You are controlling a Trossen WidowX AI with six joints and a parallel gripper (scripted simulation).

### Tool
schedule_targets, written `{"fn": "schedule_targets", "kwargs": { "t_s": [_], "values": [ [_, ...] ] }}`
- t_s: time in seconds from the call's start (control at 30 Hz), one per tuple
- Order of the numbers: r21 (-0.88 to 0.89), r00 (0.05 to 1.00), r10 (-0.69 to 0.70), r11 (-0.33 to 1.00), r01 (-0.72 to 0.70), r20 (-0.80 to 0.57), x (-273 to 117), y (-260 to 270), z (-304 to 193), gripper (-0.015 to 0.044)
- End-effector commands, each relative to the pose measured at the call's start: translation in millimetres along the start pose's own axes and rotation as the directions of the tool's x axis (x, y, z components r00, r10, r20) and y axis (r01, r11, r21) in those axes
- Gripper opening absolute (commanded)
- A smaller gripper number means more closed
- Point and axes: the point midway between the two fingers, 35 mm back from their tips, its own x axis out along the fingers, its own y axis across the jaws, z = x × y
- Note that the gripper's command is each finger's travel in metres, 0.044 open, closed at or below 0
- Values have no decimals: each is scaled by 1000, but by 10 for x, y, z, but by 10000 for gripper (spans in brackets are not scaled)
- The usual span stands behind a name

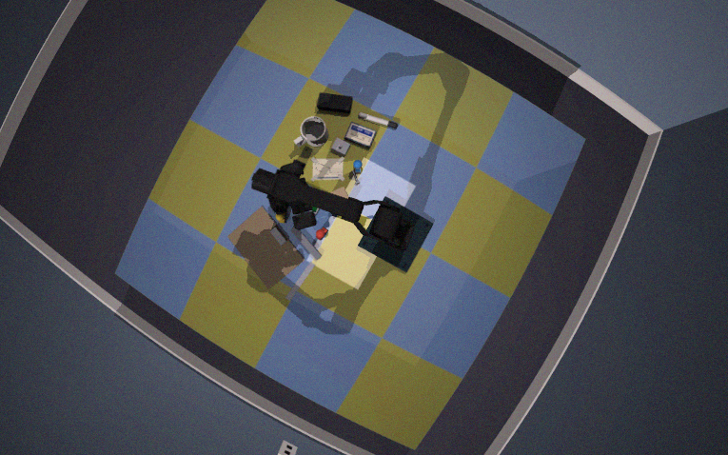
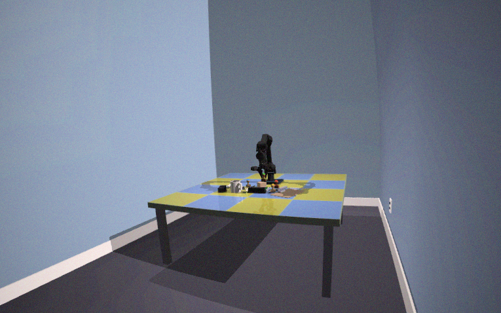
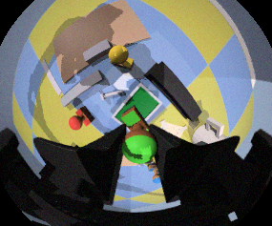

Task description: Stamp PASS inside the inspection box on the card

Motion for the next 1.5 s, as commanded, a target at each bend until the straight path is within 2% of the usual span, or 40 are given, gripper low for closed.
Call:
{"fn": "schedule_targets", "kwargs": {
  "t_s": [0.0, 1.47],
  "values": [
    [-3, 1000, 0, 1000, 0, -9, 49, -8, -5, 0],
    [-1, 1000, 1, 1000, -1, -9, 340, -15, -4, 0]
  ]
}}
